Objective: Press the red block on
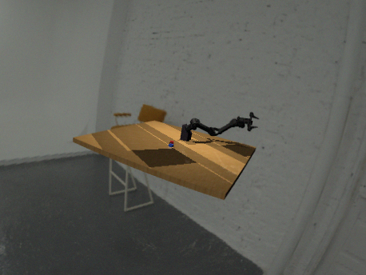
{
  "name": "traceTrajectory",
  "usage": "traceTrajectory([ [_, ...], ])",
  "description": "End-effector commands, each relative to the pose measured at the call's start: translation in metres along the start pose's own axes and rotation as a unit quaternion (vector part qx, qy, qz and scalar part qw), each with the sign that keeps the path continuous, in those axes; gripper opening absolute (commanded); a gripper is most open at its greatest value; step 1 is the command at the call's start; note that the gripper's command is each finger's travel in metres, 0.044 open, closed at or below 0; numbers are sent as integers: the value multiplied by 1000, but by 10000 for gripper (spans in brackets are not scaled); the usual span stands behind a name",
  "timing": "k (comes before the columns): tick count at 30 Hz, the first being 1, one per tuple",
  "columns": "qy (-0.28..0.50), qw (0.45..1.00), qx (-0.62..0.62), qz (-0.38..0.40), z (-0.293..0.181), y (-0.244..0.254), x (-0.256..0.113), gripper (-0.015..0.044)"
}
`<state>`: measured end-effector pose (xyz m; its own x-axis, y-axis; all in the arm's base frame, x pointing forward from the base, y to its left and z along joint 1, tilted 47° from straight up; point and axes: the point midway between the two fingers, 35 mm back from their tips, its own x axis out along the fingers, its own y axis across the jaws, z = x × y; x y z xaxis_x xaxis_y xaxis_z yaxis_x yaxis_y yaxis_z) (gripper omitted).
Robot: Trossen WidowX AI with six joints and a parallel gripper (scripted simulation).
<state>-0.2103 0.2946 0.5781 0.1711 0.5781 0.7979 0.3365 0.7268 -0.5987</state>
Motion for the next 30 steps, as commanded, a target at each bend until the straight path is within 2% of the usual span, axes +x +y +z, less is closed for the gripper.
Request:
traceTrajectory([
  [1,0,1000,0,0,0,0,0,426],
  [3,11,1000,3,-4,-10,-6,2,440],
  [15,180,981,45,-57,-175,-81,6,440],
  [22,287,952,79,-75,-284,-111,-18,440],
  [30,404,904,119,-79,-398,-121,-65,440],
])
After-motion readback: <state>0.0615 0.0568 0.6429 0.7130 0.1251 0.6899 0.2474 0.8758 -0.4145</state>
